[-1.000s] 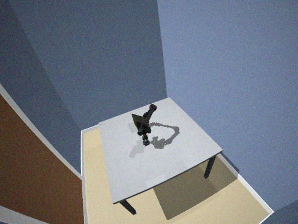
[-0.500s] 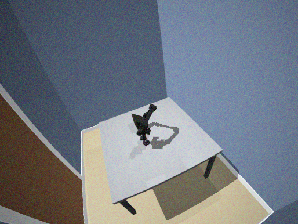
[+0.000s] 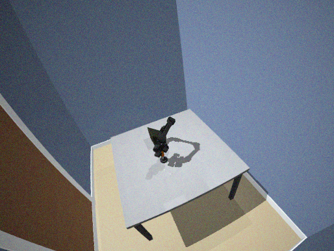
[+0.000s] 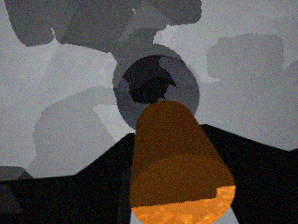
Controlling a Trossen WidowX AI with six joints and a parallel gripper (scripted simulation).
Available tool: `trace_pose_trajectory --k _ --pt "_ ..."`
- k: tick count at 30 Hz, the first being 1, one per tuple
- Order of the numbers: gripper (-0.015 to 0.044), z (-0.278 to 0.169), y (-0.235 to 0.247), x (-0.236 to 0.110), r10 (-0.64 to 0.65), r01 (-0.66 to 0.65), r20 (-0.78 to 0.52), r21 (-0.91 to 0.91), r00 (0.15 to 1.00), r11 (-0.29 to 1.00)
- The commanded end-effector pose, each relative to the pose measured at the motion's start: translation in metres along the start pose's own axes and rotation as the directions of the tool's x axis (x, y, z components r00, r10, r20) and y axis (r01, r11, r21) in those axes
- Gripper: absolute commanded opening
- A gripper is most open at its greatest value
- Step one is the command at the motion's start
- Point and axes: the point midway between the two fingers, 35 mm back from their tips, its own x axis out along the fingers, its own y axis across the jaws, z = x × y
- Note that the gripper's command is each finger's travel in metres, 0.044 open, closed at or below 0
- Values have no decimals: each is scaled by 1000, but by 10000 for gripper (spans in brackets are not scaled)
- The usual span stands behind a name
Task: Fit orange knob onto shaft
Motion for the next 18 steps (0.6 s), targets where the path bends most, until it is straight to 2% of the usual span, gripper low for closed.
trace_pose_trajectory --k 1,18 --pt "0 1 1 0 -3 3 -1 109 1000 994" --pt "0 3 0 -1 -3 3 -1 530 1000 848"
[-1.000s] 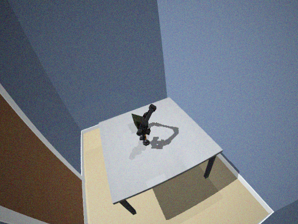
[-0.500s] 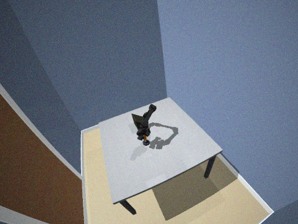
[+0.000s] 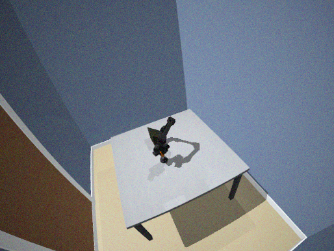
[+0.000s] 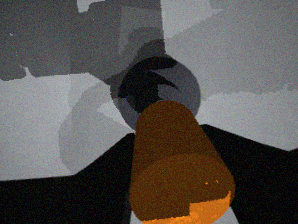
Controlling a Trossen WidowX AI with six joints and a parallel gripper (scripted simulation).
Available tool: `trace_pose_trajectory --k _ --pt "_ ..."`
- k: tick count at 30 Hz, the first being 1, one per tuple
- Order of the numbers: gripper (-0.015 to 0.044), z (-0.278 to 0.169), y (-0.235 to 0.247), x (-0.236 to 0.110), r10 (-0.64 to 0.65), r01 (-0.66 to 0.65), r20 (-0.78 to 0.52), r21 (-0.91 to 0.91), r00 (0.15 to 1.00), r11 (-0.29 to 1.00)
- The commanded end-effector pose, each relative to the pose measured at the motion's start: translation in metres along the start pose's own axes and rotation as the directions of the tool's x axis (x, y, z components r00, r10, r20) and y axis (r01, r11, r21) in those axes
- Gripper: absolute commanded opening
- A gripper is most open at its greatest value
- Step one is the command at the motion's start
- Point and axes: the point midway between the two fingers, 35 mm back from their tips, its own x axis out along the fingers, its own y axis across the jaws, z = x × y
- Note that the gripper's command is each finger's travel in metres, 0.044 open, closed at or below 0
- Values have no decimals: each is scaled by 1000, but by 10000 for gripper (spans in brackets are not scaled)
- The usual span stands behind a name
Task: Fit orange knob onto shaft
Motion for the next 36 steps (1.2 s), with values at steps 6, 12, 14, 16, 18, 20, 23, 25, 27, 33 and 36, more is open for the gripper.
trace_pose_trajectory --k 6,12,14,16,18,20,23,25,27,33,36 --pt "0 -1 -1 -1 -1 1 3 234 1000 972" --pt "0 -2 -1 -1 -1 0 2 380 1000 925" --pt "0 -2 -1 -1 -1 0 2 428 1000 904" --pt "0 -1 -1 -1 -1 0 3 475 1000 880" --pt "0 -1 -1 -1 -1 0 3 521 1000 853" --pt "0 -1 -1 -1 -1 0 3 566 1000 825" --pt "0 0 -1 -1 -1 -1 3 629 1000 777" --pt "0 0 -1 -1 -1 -1 3 655 1000 755" --pt "0 0 -1 -1 -1 -1 3 676 1000 737" --pt "0 -1 0 -1 -1 -1 3 778 1000 628" --pt "0 -2 0 -1 -1 -1 3 826 1000 564"
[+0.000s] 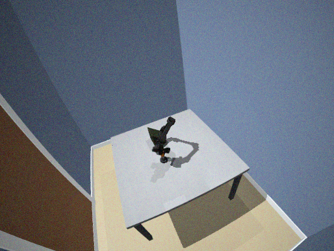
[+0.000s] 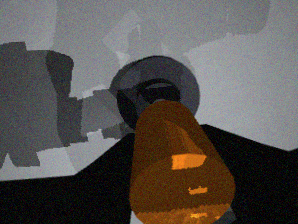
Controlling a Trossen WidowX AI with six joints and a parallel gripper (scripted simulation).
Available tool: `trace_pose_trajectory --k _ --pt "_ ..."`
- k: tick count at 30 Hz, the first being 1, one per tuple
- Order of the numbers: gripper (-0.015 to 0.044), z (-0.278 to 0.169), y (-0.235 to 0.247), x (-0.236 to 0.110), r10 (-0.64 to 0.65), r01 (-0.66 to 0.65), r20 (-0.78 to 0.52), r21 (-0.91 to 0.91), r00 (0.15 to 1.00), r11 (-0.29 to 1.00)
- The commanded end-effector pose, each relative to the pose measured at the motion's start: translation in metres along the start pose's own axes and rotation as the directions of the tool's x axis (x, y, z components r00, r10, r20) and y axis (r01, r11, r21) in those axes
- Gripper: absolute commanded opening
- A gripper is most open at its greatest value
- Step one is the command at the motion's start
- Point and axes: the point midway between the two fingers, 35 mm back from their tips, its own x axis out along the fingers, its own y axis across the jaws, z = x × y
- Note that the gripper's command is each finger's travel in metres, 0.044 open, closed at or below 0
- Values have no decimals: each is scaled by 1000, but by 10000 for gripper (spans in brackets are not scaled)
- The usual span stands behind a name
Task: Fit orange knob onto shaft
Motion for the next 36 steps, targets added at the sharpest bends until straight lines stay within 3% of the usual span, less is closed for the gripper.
trace_pose_trajectory --k 1,15,36 --pt "0 0 0 -1 0 0 3 107 1000 994" --pt "0 1 1 -1 0 -1 3 446 1000 895" --pt "0 1 1 -1 0 -2 3 821 1000 570"
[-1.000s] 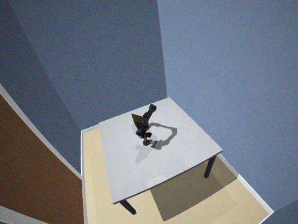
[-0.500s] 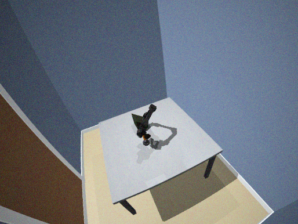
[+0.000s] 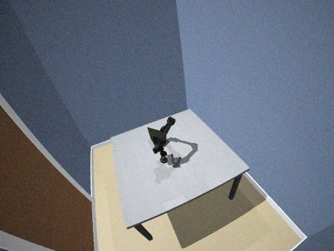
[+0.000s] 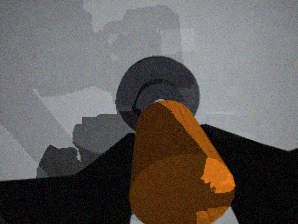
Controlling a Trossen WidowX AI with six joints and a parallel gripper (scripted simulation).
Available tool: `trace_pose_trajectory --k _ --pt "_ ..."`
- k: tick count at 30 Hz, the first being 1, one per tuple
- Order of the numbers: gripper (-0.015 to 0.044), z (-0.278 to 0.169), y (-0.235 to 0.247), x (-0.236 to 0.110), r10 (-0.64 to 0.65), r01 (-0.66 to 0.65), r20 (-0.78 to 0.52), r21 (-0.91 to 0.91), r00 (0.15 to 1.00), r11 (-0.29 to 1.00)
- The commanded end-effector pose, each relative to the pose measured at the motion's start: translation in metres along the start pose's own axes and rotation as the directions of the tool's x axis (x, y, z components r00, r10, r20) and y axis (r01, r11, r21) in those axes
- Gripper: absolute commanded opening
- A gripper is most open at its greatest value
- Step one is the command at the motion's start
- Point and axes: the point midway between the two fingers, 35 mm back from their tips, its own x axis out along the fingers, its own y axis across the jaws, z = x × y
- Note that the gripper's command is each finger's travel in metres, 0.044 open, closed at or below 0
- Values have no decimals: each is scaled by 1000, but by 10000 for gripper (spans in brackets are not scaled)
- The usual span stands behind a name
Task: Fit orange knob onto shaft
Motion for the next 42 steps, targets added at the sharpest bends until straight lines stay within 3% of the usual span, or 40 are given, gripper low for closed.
trace_pose_trajectory --k 1,6,20,42 --pt "0 0 2 -1 2 -2 1 111 1000 994" --pt "0 0 1 -1 2 -2 1 208 1000 978" --pt "0 0 0 25 2 -2 0 208 1000 978" --pt "0 -1 0 26 2 -2 0 200 1000 980"
